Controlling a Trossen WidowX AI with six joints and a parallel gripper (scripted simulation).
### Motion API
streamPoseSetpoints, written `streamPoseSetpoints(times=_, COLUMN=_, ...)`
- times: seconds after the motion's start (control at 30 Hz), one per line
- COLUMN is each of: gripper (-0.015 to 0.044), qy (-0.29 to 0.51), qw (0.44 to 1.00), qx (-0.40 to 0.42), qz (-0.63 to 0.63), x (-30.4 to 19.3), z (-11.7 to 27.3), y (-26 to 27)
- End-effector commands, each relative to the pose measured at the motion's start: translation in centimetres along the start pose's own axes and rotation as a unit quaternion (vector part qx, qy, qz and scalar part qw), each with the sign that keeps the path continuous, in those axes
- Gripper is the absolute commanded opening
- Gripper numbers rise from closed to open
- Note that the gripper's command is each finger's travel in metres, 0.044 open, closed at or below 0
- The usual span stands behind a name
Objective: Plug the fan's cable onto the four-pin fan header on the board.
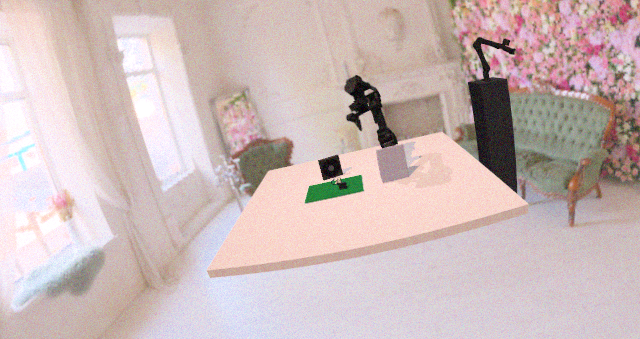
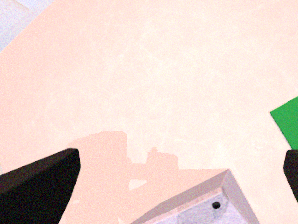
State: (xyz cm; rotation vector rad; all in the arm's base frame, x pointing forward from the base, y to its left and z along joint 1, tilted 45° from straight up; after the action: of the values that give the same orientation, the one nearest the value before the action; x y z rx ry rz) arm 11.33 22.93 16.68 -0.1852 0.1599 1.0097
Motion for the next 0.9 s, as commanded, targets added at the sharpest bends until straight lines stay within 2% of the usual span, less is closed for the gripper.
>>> streamPoseSetpoints(times=0.0, gripper=0.0440, qy=0.036, qw=0.988, qx=-0.035, qz=-0.145, x=2.3, z=-1.4, y=-5.2)
streamPoseSetpoints(times=0.2, gripper=0.0440, qy=0.106, qw=0.920, qx=-0.097, qz=-0.365, x=3.6, z=-5.3, y=-14.6)
streamPoseSetpoints(times=0.47, gripper=0.0440, qy=0.191, qw=0.785, qx=-0.169, qz=-0.565, x=0.8, z=-11.5, y=-25.2)
streamPoseSetpoints(times=0.73, gripper=0.0440, qy=0.194, qw=0.779, qx=-0.172, qz=-0.571, x=0.5, z=-12.0, y=-25.6)
streamPoseSetpoints(times=0.87, gripper=0.0440, qy=0.194, qw=0.779, qx=-0.172, qz=-0.571, x=-0.9, z=-14.7, y=-26.6)
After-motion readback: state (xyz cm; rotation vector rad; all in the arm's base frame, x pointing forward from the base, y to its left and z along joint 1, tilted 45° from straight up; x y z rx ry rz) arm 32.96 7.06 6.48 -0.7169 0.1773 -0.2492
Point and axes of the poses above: the point midway between the two fingers, 35 mm back from their tips, its own z axis back along the fingers, its own y axis across the jaws, x = y × z, the point moved 7 cm from there along z, back along the fingers, and after that the axes turned 6 degrees about z, right-handed, at the moved point
